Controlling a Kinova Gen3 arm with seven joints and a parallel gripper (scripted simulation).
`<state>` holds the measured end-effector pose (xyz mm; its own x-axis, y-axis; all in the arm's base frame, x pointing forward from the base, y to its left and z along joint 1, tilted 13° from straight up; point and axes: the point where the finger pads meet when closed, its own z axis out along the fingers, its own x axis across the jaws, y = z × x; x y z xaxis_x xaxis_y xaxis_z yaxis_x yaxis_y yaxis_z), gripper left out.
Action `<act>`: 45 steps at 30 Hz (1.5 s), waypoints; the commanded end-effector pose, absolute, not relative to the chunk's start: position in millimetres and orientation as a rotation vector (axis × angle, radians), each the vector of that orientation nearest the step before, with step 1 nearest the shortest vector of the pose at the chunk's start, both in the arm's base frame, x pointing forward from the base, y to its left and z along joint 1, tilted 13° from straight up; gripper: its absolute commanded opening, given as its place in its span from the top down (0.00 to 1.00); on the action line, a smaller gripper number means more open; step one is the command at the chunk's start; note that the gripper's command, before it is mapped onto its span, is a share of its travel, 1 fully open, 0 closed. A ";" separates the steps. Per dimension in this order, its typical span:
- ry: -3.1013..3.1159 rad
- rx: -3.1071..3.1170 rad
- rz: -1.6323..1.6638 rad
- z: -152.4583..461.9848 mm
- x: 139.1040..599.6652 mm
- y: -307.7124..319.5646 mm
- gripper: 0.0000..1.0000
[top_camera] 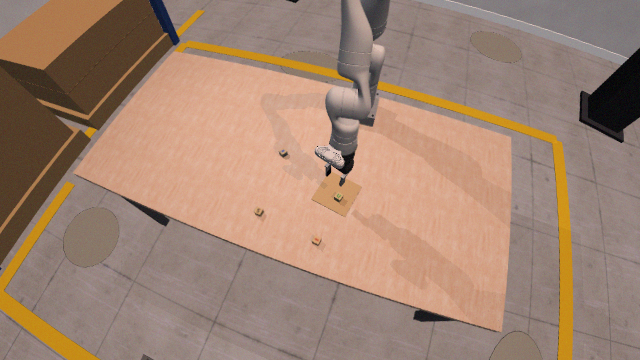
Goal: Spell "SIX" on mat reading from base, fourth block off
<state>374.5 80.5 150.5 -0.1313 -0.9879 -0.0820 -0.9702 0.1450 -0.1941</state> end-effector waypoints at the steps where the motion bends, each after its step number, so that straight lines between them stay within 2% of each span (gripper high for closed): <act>1: 2.187 -1.958 -0.143 155.6 374.7 92.2 0.00; 24: 2.148 -1.997 -0.158 160.2 374.1 103.8 0.00; 31: 2.149 -1.996 -0.159 113.1 386.4 106.7 0.00; 45: 2.149 -1.996 -0.159 112.5 386.5 106.7 0.00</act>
